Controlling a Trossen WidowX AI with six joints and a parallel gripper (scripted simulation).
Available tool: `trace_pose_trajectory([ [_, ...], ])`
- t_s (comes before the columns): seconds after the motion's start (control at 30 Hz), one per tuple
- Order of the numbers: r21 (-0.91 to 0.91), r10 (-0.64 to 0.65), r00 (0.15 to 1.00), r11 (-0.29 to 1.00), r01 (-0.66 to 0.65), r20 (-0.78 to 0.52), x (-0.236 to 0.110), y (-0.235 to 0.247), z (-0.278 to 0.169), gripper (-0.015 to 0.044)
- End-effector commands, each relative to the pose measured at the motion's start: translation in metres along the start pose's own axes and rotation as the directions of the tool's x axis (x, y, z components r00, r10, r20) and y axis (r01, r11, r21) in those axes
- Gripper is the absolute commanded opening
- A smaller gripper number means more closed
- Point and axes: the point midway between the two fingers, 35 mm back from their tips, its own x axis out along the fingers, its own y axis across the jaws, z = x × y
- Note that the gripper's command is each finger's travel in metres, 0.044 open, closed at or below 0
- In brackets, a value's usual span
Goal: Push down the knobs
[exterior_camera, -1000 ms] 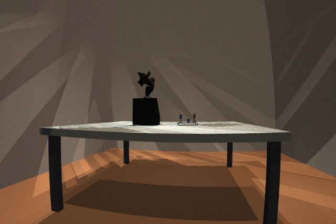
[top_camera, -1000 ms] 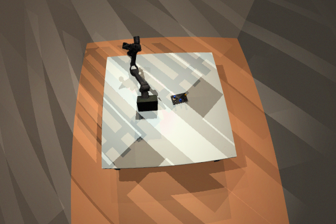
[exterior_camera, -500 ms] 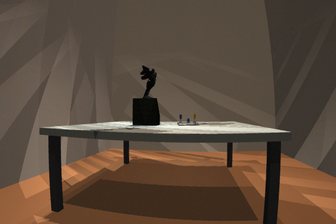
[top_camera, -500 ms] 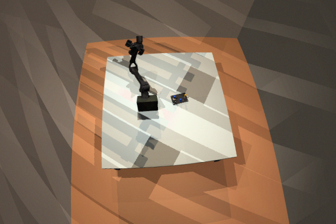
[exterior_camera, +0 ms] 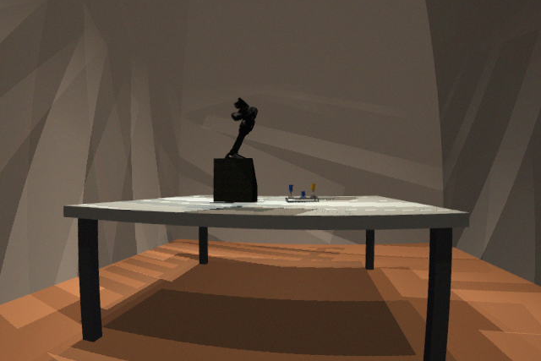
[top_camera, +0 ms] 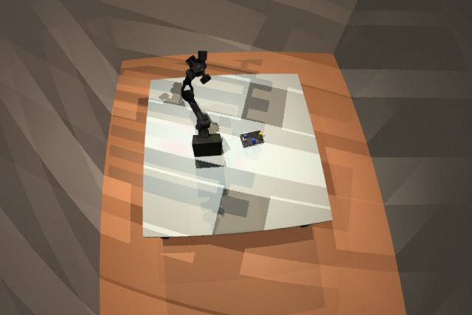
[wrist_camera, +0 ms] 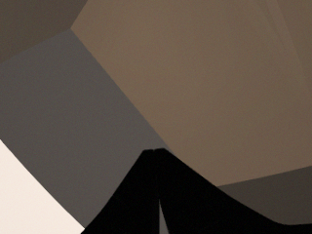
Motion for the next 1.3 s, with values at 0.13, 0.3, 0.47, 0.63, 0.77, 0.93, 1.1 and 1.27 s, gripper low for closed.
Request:
trace_pose_trajectory([
  [0.13, -0.213, -0.13, 0.991, 0.97, 0.118, -0.04, 0.018, -0.036, -0.022, 0.0],
  [0.3, -0.357, -0.215, 0.975, 0.916, 0.18, -0.061, 0.027, -0.06, -0.035, 0.0],
  [0.47, -0.493, -0.303, 0.95, 0.84, 0.228, -0.077, 0.034, -0.086, -0.048, 0.0],
  [0.63, -0.616, -0.392, 0.916, 0.744, 0.259, -0.089, 0.039, -0.114, -0.06, 0.0],
  [0.77, -0.705, -0.462, 0.882, 0.656, 0.269, -0.094, 0.042, -0.136, -0.069, 0.0],
  [0.93, -0.802, -0.546, 0.833, 0.537, 0.262, -0.093, 0.044, -0.165, -0.078, 0.0],
  [1.1, -0.881, -0.625, 0.776, 0.408, 0.238, -0.08, 0.043, -0.193, -0.085, 0.0],
  [1.27, -0.941, -0.699, 0.713, 0.277, 0.193, -0.059, 0.041, -0.221, -0.09, 0.0],
])
